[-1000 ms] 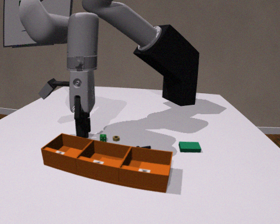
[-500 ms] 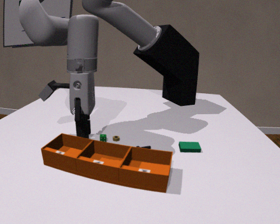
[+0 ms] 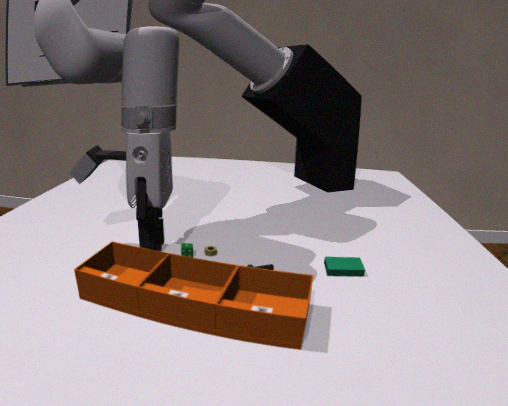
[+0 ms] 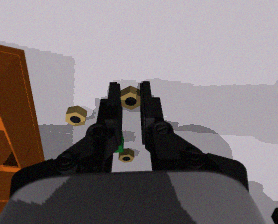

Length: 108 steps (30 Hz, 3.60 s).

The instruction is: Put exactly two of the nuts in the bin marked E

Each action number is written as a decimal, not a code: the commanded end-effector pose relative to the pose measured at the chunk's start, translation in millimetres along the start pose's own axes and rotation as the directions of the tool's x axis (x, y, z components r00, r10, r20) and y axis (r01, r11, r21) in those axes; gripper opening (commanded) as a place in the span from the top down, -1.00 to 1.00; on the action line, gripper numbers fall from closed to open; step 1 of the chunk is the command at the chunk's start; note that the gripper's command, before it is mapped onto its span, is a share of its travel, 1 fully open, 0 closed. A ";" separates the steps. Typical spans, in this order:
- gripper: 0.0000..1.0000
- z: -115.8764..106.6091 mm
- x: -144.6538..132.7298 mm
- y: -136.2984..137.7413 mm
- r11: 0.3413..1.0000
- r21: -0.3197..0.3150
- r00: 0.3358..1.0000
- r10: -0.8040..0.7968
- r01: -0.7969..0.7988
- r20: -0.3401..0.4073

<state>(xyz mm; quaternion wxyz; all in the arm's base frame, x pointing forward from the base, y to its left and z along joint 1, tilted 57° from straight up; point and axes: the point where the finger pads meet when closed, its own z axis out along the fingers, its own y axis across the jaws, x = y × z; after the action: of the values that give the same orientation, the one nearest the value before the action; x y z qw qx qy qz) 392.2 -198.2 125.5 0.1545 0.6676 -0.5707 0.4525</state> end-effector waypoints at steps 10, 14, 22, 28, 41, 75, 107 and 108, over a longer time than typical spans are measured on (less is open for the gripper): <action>1.00 -0.4 0.0 -0.5 1.000 0.001 1.000 0.000 0.000 0.000; 1.00 -0.4 0.0 -0.5 1.000 0.001 1.000 0.000 0.000 0.000; 1.00 -20.3 0.0 -0.5 1.000 0.001 1.000 0.000 0.000 0.000; 1.00 -40.3 0.0 -0.5 1.000 0.001 1.000 0.000 0.000 0.000; 1.00 -60.2 0.1 -0.5 1.000 0.001 1.000 0.000 0.000 0.000; 1.00 -60.1 9.6 -116.7 0.960 0.002 0.960 0.281 -0.281 0.001; 1.00 -32.1 9.4 -114.5 0.960 0.002 0.960 0.281 -0.281 0.001; 1.00 -30.1 9.4 -114.5 0.960 0.002 0.960 0.281 -0.281 0.001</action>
<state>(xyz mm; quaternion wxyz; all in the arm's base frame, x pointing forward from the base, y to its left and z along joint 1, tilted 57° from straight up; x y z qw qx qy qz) 478.9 -144.5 187.0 0.0891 0.5802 -0.6595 0.4696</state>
